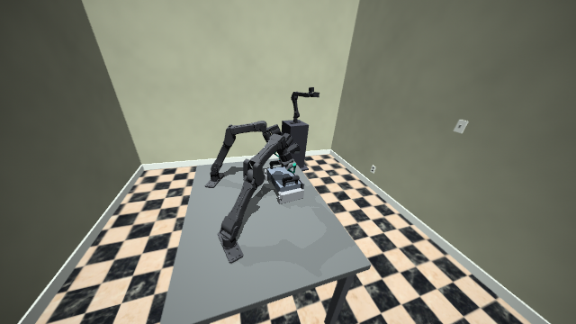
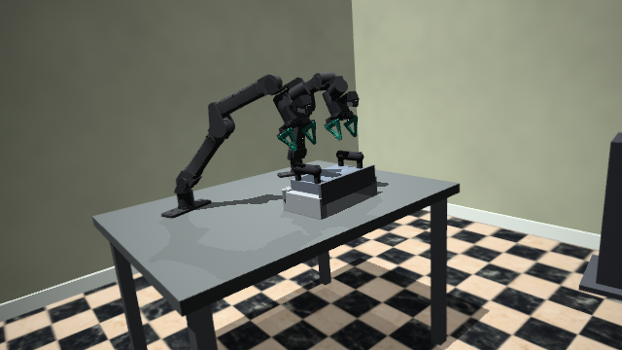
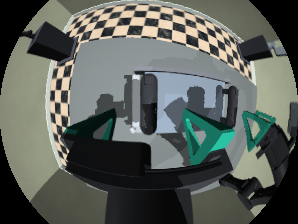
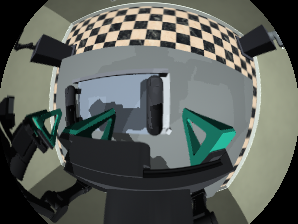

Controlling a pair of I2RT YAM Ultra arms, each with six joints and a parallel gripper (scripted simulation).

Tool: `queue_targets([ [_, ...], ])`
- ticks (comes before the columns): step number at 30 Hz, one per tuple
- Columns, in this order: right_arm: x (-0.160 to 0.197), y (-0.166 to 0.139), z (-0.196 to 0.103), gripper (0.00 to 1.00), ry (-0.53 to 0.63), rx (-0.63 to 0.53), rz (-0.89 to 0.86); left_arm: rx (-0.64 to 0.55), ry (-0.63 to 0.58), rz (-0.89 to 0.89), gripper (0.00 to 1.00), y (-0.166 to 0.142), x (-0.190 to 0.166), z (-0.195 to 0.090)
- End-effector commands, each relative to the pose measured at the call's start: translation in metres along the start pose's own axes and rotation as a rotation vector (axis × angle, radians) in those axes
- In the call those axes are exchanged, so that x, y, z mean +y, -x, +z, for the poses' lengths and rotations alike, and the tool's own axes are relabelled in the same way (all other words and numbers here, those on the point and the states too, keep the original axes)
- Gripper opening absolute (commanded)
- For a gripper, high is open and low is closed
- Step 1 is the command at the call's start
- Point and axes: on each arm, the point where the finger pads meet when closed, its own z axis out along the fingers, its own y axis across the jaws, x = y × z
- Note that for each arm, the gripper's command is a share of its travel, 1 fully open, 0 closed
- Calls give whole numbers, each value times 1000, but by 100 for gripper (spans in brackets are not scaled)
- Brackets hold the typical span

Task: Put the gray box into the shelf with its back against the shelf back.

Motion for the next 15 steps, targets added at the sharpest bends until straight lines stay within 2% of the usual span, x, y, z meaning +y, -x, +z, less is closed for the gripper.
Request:
queue_targets([
  [1,-5,1,-6,100,-14,2,8,-90,-18,-24,100,19,3,-24],
  [2,-4,0,-6,100,-13,3,6,-44,-3,-14,100,6,3,-11],
  [3,1,9,-5,100,4,-25,15,-57,-8,-16,100,8,3,-14],
  [4,-7,-4,-6,100,-22,18,-6,-52,-6,-14,100,7,3,-12],
  [5,1,9,-6,100,5,-26,15,-58,-8,-15,100,8,3,-15],
  [6,-4,1,-6,100,-13,3,4,-64,-11,-16,100,10,3,-18],
  [9,1,8,-6,100,6,-26,14,-55,-8,-12,100,8,2,-14],
  [10,-8,1,-25,100,-1,-16,-1,-63,-11,-16,100,9,3,-19],
  [11,1,8,-4,100,3,-23,14,-53,-7,-14,100,7,3,-15],
  [12,-8,1,-26,100,-1,-16,0,-57,-9,-14,100,7,3,-17],
  [13,1,8,-3,100,3,-22,14,-56,-9,-14,100,7,3,-17],
  [14,-8,1,-26,100,0,-18,0,-63,-11,-15,100,9,2,-18],
  [15,1,8,-3,100,3,-22,14,-82,-18,-17,100,14,1,-24],
])
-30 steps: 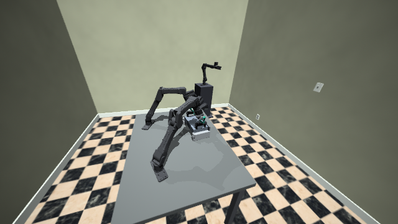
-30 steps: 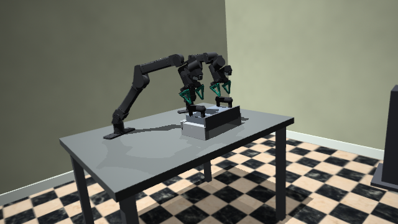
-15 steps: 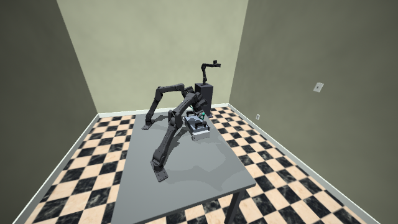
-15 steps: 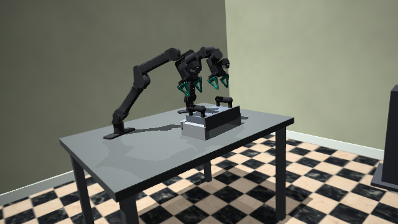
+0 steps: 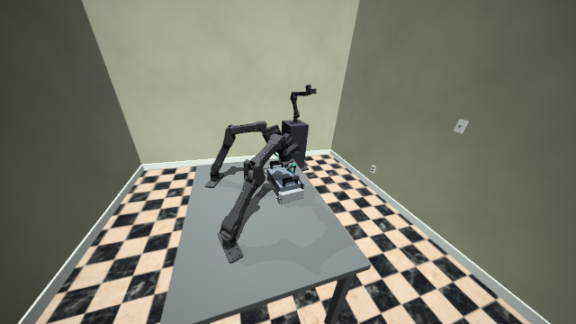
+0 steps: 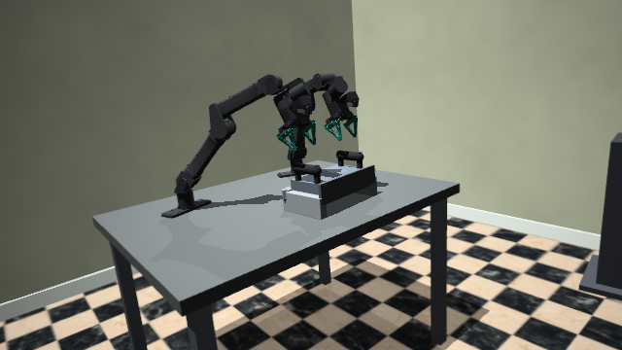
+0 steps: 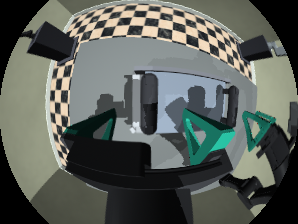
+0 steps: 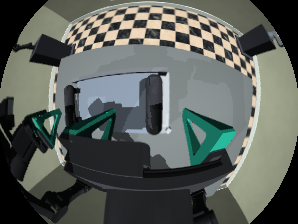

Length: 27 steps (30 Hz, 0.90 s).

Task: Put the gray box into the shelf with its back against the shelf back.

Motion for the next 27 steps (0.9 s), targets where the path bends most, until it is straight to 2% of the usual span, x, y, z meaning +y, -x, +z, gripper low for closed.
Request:
queue_targets([
  [1,-8,0,-23,100,-1,-15,-2,-80,-19,-16,100,14,1,-26],
  [2,2,9,-4,100,10,-33,14,-78,-18,-16,100,13,1,-25],
  [3,-10,-6,-16,100,-16,11,-9,-78,-18,-16,100,13,1,-25],
  [4,2,10,-4,100,10,-34,15,-78,-18,-16,100,13,1,-25],
  [5,-10,-8,-14,100,-21,19,-11,-78,-18,-16,100,13,1,-25],
  [6,2,10,-5,100,11,-35,15,-78,-18,-15,100,13,1,-25],
  [7,-10,-7,-18,100,-17,12,-9,-78,-18,-15,100,13,0,-25],
  [8,0,6,-5,100,2,-20,8,-78,-18,-15,100,13,1,-25],
  [10,0,6,-5,100,2,-20,8,-78,-18,-15,100,13,1,-25],
  [11,-9,-5,-18,100,-12,4,-8,-78,-18,-15,100,13,1,-25],
  [12,3,11,-5,100,13,-38,16,-78,-18,-15,100,13,0,-25],
  [13,-10,-7,-15,100,-19,15,-10,-78,-18,-15,100,13,0,-25],
  [14,2,10,-4,100,10,-33,14,-78,-18,-15,100,13,0,-26],
  [15,-11,-8,-16,100,-20,17,-11,-78,-18,-15,100,13,0,-26],
  [16,2,10,-7,100,12,-36,15,-78,-18,-15,100,13,0,-26],
  [17,-10,-6,-17,100,-15,8,-9,-78,-19,-15,100,13,0,-26],
  [18,3,9,-3,100,9,-32,14,-78,-19,-15,100,13,0,-26],
  [19,-10,-6,-18,100,-16,10,-9,-78,-19,-15,100,13,0,-26],
  [20,2,9,-4,100,10,-33,14,-78,-19,-15,100,13,0,-26],
  [21,-10,-7,-15,100,-20,16,-11,-78,-19,-15,100,13,0,-26],
  [22,3,10,-3,100,11,-34,14,-79,-19,-15,100,13,0,-26],
  [23,-10,-8,-14,100,-22,20,-12,-79,-19,-15,100,13,0,-26],
  [24,3,11,-4,100,13,-38,15,-79,-19,-15,100,13,0,-26],
  [27,-2,2,-5,100,-5,-8,1,-79,-19,-15,100,13,0,-26],
])
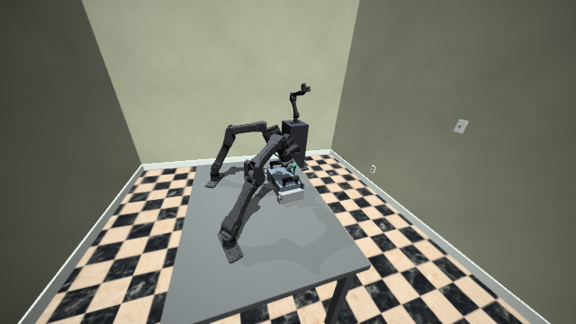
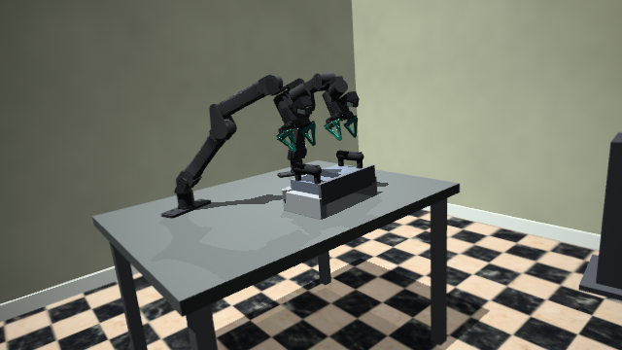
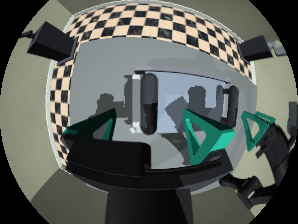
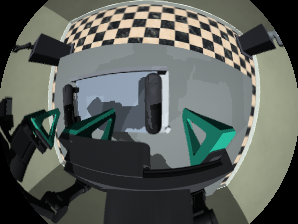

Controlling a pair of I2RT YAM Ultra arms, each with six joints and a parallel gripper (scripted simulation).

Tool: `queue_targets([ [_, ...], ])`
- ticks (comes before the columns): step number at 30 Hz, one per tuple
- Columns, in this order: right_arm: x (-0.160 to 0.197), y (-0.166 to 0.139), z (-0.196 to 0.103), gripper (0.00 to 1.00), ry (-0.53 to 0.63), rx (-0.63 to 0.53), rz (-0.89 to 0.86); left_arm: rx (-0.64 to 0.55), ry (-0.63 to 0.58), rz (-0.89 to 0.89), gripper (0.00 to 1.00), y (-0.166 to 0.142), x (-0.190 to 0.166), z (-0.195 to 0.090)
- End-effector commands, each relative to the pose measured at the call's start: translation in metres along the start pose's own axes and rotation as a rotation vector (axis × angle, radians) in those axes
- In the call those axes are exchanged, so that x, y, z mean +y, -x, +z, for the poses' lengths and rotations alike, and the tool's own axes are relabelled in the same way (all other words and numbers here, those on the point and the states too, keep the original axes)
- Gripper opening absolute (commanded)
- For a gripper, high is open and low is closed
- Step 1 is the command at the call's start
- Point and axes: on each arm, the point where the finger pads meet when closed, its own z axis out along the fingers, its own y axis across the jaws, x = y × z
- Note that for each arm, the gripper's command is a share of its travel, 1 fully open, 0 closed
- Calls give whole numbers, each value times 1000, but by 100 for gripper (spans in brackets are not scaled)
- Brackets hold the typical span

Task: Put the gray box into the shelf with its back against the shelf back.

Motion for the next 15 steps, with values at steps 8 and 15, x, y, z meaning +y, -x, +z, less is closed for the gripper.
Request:
queue_targets([
  [8,6,7,-33,100,39,-66,4,-94,-26,-12,100,15,0,-41],
  [15,6,7,-33,100,39,-66,4,-94,-26,-12,100,15,0,-41],
])
